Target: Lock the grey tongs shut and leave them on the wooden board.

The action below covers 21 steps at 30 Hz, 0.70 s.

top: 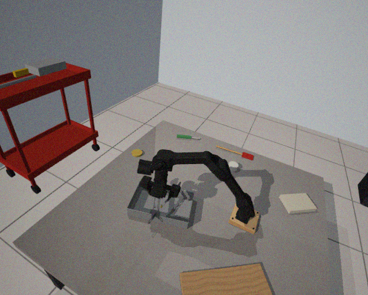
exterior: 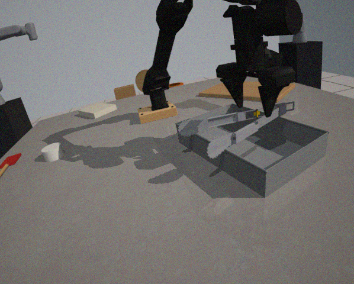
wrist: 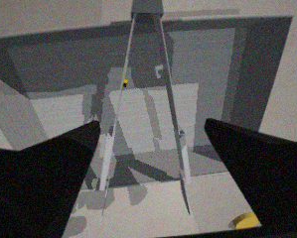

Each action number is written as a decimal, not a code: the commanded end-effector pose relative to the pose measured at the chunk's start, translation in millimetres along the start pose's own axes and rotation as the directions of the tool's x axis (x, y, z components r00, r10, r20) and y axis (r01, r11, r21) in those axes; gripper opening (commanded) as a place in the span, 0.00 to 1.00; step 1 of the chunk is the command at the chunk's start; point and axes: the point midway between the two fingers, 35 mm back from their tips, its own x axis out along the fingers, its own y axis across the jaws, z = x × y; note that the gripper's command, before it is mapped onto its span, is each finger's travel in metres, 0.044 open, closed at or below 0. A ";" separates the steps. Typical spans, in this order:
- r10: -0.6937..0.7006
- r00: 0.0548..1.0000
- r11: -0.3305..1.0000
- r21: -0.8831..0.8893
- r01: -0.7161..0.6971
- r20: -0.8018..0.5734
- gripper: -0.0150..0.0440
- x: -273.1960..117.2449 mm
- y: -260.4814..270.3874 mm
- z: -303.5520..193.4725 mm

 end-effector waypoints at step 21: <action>0.010 1.000 1.000 -0.003 -0.010 0.004 1.00 43.5 3.1 0.1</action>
